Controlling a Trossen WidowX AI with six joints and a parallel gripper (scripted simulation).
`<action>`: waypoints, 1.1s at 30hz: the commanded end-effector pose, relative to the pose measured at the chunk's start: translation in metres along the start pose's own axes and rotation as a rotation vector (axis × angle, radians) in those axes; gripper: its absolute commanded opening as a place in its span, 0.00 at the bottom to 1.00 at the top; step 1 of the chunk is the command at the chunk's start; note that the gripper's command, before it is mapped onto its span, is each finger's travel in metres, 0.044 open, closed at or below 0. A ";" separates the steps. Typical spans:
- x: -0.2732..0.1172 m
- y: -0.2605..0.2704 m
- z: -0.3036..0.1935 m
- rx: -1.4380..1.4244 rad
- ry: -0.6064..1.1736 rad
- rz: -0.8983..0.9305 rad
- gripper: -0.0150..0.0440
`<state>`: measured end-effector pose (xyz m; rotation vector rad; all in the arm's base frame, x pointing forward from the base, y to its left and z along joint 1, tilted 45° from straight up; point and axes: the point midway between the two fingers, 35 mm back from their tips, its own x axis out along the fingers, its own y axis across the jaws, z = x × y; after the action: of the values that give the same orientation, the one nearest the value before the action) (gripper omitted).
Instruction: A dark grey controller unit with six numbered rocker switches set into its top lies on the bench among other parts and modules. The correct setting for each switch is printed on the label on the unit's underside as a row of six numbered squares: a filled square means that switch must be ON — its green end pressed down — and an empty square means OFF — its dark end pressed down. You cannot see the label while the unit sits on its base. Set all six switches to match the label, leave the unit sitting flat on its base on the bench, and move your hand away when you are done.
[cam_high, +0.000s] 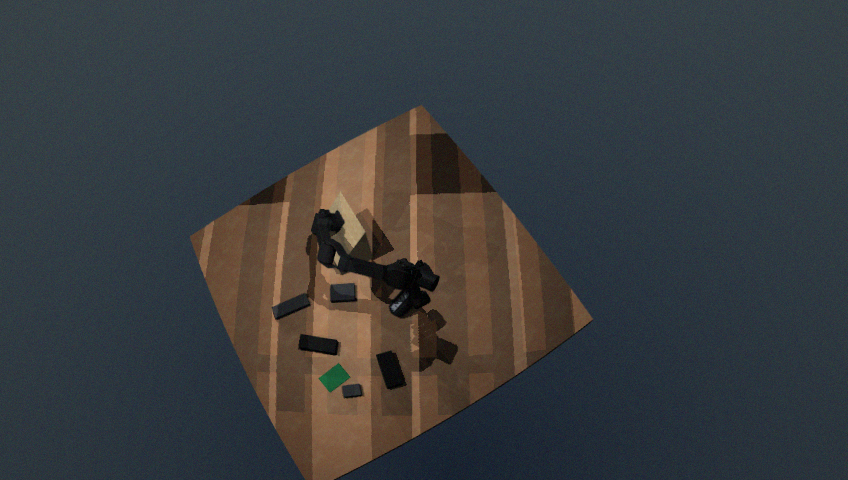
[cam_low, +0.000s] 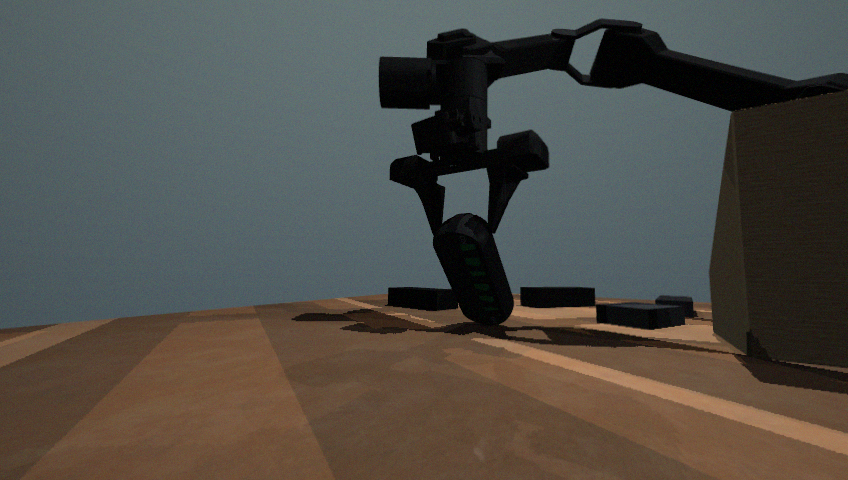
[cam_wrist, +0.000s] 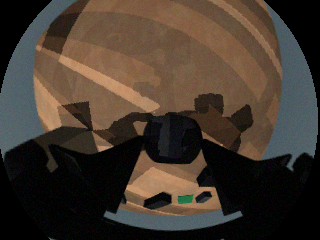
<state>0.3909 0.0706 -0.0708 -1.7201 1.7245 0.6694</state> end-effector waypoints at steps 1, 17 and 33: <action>0.000 0.000 -0.007 -0.002 0.011 0.002 0.82; -0.005 0.000 -0.019 -0.002 0.011 0.002 0.82; -0.008 0.000 -0.030 -0.003 0.012 0.003 0.82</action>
<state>0.3893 0.0620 -0.0469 -1.7187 1.7192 0.6739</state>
